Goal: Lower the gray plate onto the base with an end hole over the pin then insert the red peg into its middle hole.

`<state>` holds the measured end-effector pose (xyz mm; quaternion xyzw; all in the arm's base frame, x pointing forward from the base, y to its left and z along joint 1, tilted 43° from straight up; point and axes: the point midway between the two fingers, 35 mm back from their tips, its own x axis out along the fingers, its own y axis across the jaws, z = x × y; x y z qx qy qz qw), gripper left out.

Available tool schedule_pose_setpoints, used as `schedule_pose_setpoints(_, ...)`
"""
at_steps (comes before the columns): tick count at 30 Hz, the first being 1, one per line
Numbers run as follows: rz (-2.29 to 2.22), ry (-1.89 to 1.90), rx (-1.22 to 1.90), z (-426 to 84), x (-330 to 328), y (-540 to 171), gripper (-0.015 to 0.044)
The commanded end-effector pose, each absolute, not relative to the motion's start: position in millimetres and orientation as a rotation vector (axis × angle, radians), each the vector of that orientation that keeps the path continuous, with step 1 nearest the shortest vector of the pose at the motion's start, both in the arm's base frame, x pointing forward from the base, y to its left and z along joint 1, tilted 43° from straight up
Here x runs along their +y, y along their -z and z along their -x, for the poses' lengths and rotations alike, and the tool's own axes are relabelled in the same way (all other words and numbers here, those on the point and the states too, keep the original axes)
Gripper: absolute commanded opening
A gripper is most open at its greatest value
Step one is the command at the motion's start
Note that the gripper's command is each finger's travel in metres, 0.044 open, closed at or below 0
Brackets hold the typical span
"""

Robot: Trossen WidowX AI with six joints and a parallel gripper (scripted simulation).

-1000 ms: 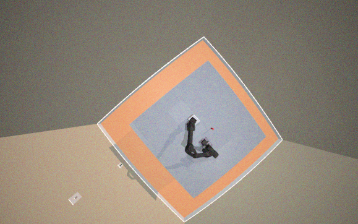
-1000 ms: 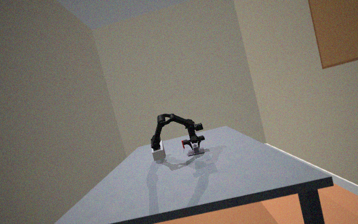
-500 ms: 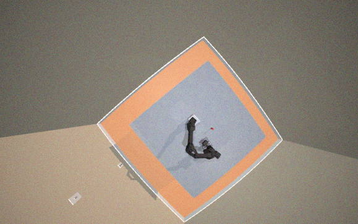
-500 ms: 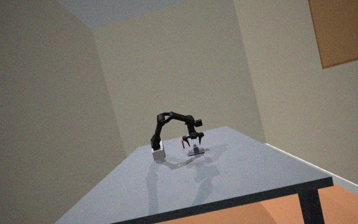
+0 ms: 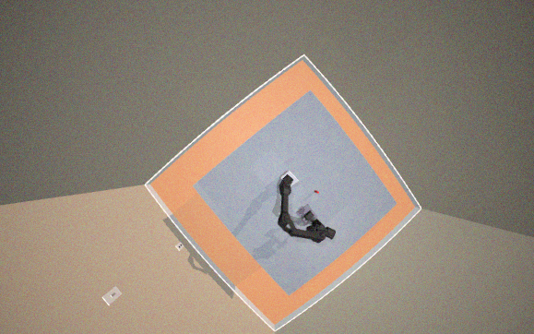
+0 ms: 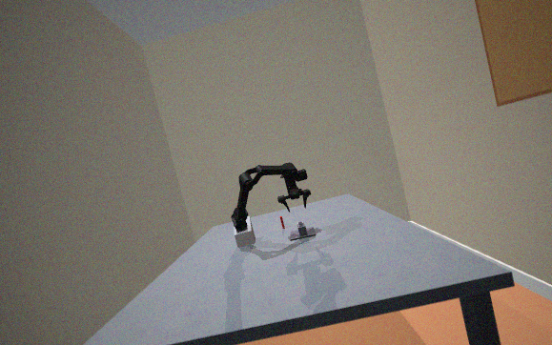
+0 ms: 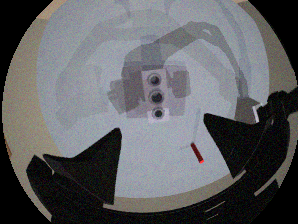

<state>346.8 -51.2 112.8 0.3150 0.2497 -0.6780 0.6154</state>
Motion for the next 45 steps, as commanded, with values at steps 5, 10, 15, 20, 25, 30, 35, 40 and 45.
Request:
schedule_pose_setpoints(5,-0.583,1.477,0.725,-326,18,-56,0.044)
schedule_pose_setpoints(10,-0.486,1.409,0.835,-292,72,-7,0.044)
schedule_pose_setpoints(15,-0.42,1.374,0.884,-266,95,18,0.044)
schedule_pose_setpoints(20,-0.42,1.374,0.884,-264,93,18,0.044)
schedule_pose_setpoints(25,-0.419,1.375,0.883,-262,75,34,0.044)
schedule_pose_setpoints(30,-0.419,1.375,0.882,-261,69,41,0.044)
schedule_pose_setpoints(35,-0.419,1.375,0.882,-261,65,45,0.044)
schedule_pose_setpoints(40,-0.419,1.375,0.882,-261,61,50,0.044)
schedule_pose_setpoints(45,-0.419,1.375,0.882,-261,55,57,0.044)
